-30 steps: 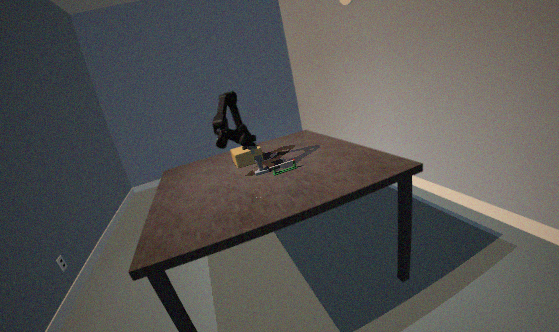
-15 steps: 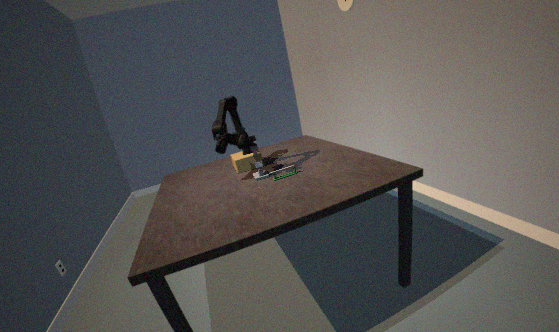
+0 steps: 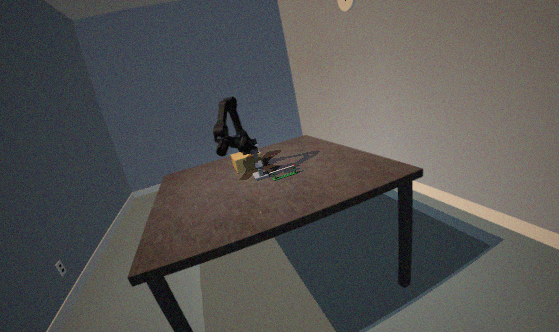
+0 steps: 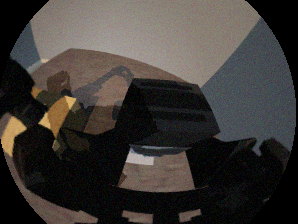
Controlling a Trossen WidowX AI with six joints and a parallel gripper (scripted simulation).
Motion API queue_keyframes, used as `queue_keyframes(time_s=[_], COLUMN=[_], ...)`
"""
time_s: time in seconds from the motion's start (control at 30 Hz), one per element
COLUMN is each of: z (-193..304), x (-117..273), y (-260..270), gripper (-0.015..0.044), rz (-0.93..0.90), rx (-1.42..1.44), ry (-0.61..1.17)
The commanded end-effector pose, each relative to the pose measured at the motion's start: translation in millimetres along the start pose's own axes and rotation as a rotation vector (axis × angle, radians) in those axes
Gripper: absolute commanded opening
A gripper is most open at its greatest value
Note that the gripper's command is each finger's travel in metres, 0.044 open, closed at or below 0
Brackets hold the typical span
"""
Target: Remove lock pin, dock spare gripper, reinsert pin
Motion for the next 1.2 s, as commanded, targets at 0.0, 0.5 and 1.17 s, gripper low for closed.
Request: queue_keyframes(time_s=[0.0, 0.5, 1.17], z=[4, 23, 40], x=[-3, -15, -25], y=[0, 2, 5], gripper=[0.0, 0.0, 0.0], rz=[0.01, 0.01, 0.005], rx=[-0.008, -0.008, -0.009], ry=[-0.009, -0.009, -0.006])
Point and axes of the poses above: the point midway between the two fingers, 35 mm back from their tips, its own x axis back along the fingers, its own y axis across the jaws, z = x × y, the point moved 2 cm from there along x, back along the fingers, and after that the axes turned 7 degrees about x, right-handed, at the moved point
